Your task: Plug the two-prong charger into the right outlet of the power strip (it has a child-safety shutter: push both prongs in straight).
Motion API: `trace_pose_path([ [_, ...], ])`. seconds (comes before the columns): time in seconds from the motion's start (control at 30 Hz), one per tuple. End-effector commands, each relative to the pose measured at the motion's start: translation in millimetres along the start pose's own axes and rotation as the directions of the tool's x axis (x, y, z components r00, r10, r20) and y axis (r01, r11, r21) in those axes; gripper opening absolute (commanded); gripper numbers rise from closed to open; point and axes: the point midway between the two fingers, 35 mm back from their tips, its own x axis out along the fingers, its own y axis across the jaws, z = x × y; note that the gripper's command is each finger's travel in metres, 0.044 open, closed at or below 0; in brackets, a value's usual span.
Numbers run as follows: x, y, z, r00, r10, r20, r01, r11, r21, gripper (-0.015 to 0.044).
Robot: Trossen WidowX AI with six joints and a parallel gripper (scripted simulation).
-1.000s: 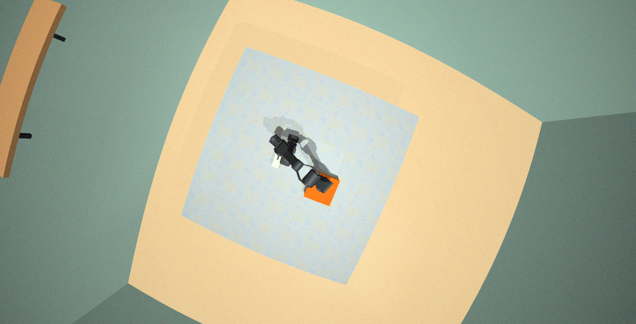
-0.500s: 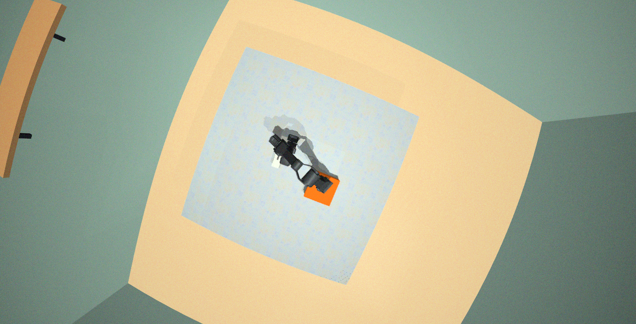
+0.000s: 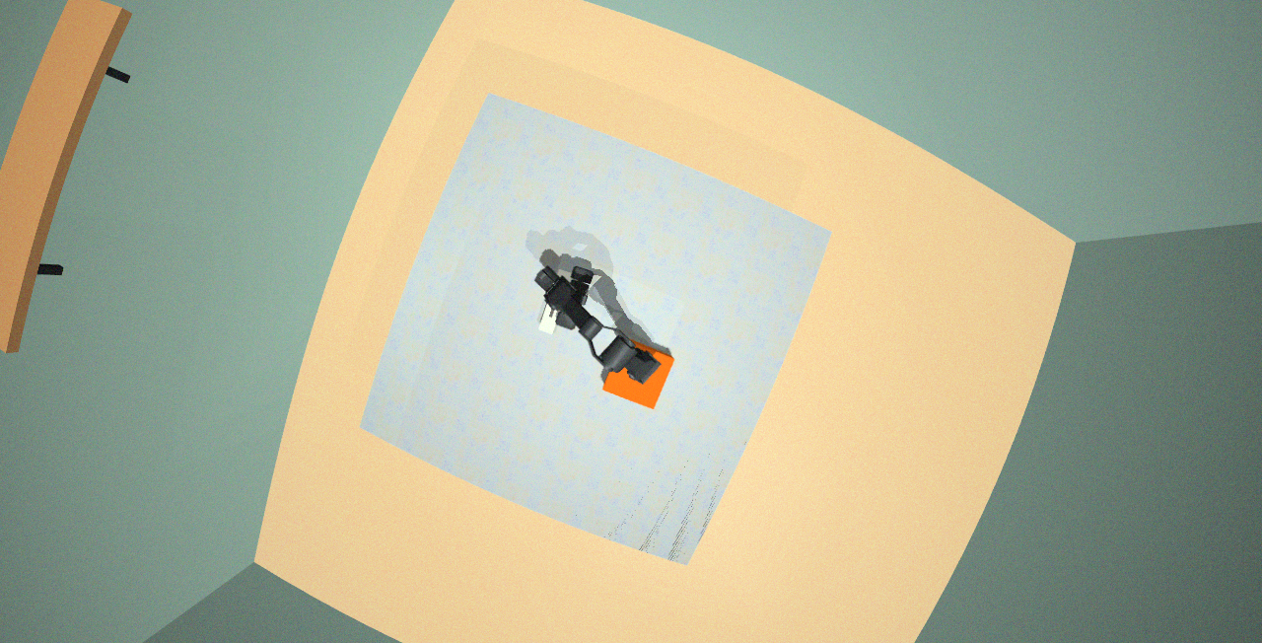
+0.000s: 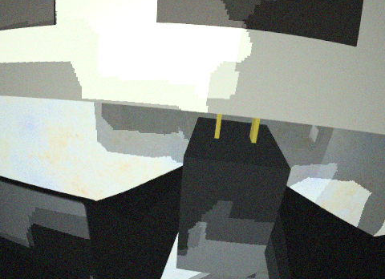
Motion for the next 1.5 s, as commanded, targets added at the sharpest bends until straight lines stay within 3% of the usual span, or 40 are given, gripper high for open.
trace_pose_path([
  [0.0, -1.1, 0.7, -1.0, 1.0, 0.003, 0.011, -0.003, 1.0, -0.006, 0.0],
  [1.47, -1.2, 1.7, -9.8, 1.0, 0.003, 0.017, -0.002, 1.0, -0.006, 0.0],
])
